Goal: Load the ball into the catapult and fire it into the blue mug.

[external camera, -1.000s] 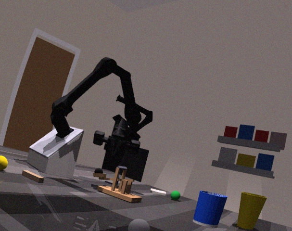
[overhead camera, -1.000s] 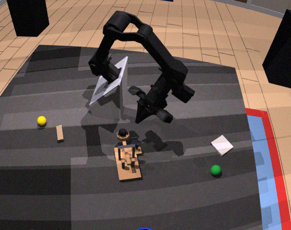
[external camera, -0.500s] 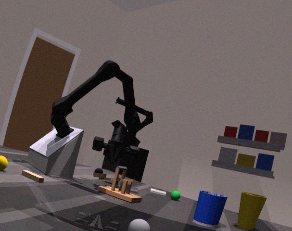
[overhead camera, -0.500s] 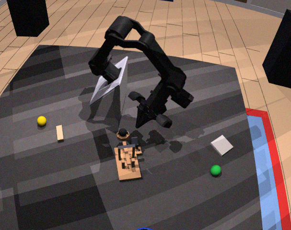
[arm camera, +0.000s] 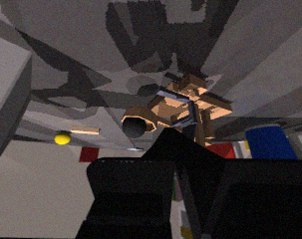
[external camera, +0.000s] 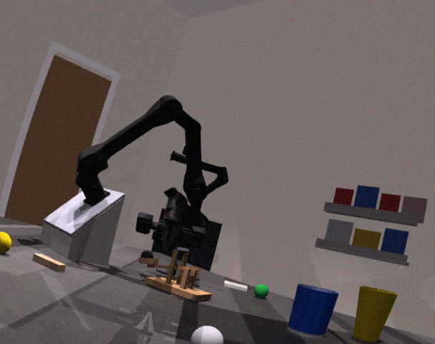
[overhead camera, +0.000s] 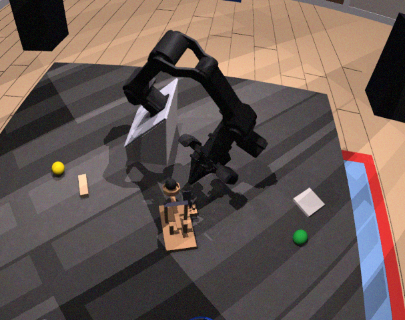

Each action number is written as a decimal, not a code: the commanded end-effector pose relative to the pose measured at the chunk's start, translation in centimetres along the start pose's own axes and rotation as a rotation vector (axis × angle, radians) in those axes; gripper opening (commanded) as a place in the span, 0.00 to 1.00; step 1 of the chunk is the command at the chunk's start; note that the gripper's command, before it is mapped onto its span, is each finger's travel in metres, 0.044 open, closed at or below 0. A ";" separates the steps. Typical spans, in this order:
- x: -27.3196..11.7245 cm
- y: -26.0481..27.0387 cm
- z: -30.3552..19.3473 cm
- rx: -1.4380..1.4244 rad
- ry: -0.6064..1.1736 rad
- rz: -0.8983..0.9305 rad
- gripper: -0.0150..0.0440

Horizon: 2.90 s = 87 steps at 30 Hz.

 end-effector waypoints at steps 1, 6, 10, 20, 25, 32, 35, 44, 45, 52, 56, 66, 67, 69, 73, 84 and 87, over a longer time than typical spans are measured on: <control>0.7 0.4 0.6 -0.013 0.006 0.003 0.25; 1.3 0.5 1.1 -0.013 0.007 0.004 0.25; 1.8 0.7 1.6 -0.013 0.008 0.004 0.25; 3.0 1.1 2.7 -0.012 0.010 0.006 0.25; 3.6 1.4 3.2 -0.012 0.012 0.007 0.25; 5.1 1.7 4.6 -0.012 0.016 0.009 0.25; 4.9 1.6 4.6 -0.012 0.015 0.008 0.25; -6.1 -2.5 0.7 0.000 -0.003 -0.003 0.25; -7.1 -2.5 0.3 0.001 -0.001 -0.001 0.25; -6.3 -2.6 0.6 0.004 -0.004 -0.013 0.34; -6.5 -3.5 0.4 0.057 -0.047 -0.003 0.52; -6.8 -7.1 -0.7 0.259 -0.207 0.048 0.97; -6.8 -7.4 -0.9 0.280 -0.223 0.055 1.00; -6.8 -8.1 -1.2 0.321 -0.255 0.067 1.00; -6.9 -9.8 -1.8 0.426 -0.294 0.071 1.00; -6.9 -15.0 -4.2 0.781 -0.384 0.074 1.00; -6.8 -16.4 -5.1 0.880 -0.406 0.077 1.00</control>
Point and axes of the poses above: the point midway between the two fingers, 35 mm back from their tips, its own x axis out along the fingers, its own y axis across the jaws, z = x × y, the point moved 4 cm from there along -x, back along the fingers, and after that the axes turned 8 degrees about x, right-handed, at the moved point
